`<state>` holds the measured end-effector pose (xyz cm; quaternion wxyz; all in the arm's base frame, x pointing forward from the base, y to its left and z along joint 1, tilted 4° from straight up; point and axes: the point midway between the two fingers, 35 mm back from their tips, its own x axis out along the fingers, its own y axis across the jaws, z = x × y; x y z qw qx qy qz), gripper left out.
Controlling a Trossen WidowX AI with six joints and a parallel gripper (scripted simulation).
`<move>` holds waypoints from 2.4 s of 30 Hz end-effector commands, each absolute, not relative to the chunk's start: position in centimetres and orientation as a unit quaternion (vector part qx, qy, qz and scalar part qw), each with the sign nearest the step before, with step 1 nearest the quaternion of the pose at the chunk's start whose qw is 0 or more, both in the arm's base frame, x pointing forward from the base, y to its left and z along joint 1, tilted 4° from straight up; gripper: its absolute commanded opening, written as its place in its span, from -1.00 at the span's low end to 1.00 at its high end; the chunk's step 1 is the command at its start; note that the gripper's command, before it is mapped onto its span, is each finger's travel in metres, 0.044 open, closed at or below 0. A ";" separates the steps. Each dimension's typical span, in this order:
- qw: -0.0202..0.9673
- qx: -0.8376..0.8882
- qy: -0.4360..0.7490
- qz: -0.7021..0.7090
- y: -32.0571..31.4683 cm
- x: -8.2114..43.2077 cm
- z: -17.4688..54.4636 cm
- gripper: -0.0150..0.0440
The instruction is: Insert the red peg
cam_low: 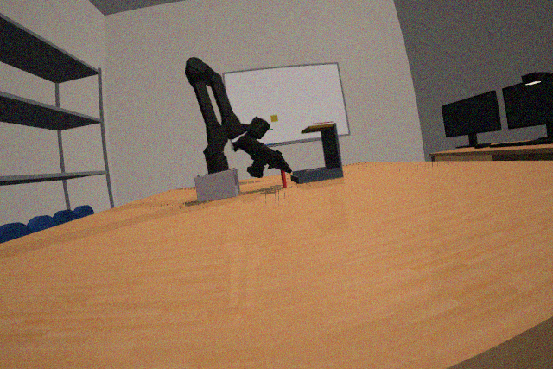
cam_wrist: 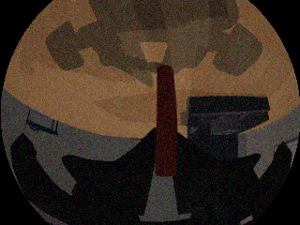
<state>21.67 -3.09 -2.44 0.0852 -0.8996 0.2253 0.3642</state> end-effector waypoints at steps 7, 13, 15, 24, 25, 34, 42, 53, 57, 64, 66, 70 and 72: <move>0.087 -0.901 0.225 0.360 -3.0 22.1 -1.6 -0.49; 0.087 -0.901 0.225 0.360 -3.0 22.3 -1.1 -0.49; 0.087 -0.901 0.225 0.360 -3.0 22.3 -0.9 -0.49; 0.087 -0.901 0.225 0.359 -3.0 22.5 -0.1 -0.49; 0.087 -0.901 0.225 0.359 -3.0 22.5 -0.1 -0.49; 0.087 -0.901 0.226 0.359 -3.1 22.6 0.8 -0.49; 0.087 -0.901 0.226 0.359 -3.1 22.6 1.6 -0.49; 0.087 -0.901 0.226 0.359 -3.2 22.5 2.6 -0.49; 0.087 -0.901 0.226 0.359 -3.3 22.4 2.7 -0.49; 0.085 -0.903 0.219 0.360 -2.7 23.2 3.0 -0.49; 0.085 -0.904 0.217 0.360 -2.5 23.5 3.0 -0.49; 0.083 -0.905 0.212 0.360 -2.2 24.0 3.2 -0.49; 0.083 -0.905 0.210 0.360 -2.0 24.2 3.2 -0.49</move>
